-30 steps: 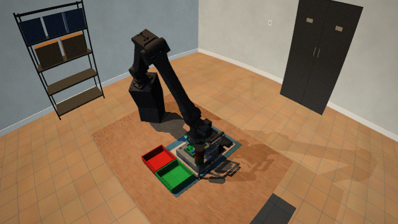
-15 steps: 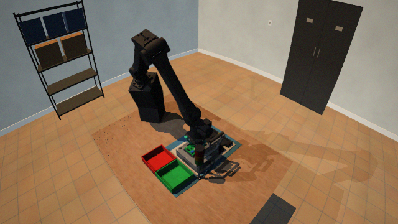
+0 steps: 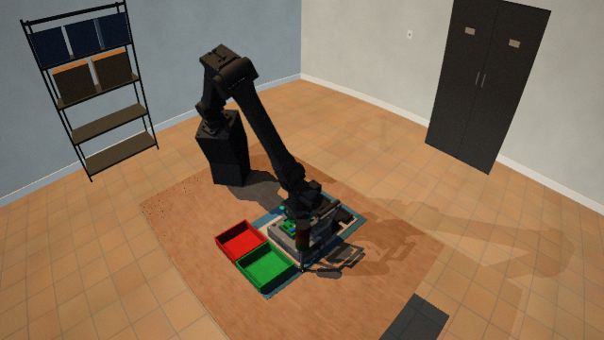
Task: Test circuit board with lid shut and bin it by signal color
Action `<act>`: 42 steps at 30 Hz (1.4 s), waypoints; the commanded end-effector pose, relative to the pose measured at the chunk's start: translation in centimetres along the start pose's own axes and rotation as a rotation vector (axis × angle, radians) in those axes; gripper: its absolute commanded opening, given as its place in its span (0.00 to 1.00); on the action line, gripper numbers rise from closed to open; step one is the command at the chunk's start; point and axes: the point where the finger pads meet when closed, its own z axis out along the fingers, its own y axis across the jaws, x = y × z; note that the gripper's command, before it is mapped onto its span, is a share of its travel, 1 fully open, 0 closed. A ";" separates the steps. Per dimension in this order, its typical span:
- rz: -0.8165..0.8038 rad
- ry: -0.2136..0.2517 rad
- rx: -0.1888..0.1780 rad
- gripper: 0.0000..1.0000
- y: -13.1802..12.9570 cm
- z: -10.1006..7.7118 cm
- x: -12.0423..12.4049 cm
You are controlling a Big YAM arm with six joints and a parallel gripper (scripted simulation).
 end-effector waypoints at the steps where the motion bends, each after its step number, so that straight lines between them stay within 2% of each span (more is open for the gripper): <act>1: 0.006 -0.001 0.004 0.72 -0.6 0.5 0.6; 15: 0.007 -0.001 0.007 0.72 -0.6 0.7 0.6; 16: 0.007 -0.001 0.007 0.92 -0.6 0.7 0.6; 42: 0.008 -0.001 0.007 0.92 -0.6 0.7 0.6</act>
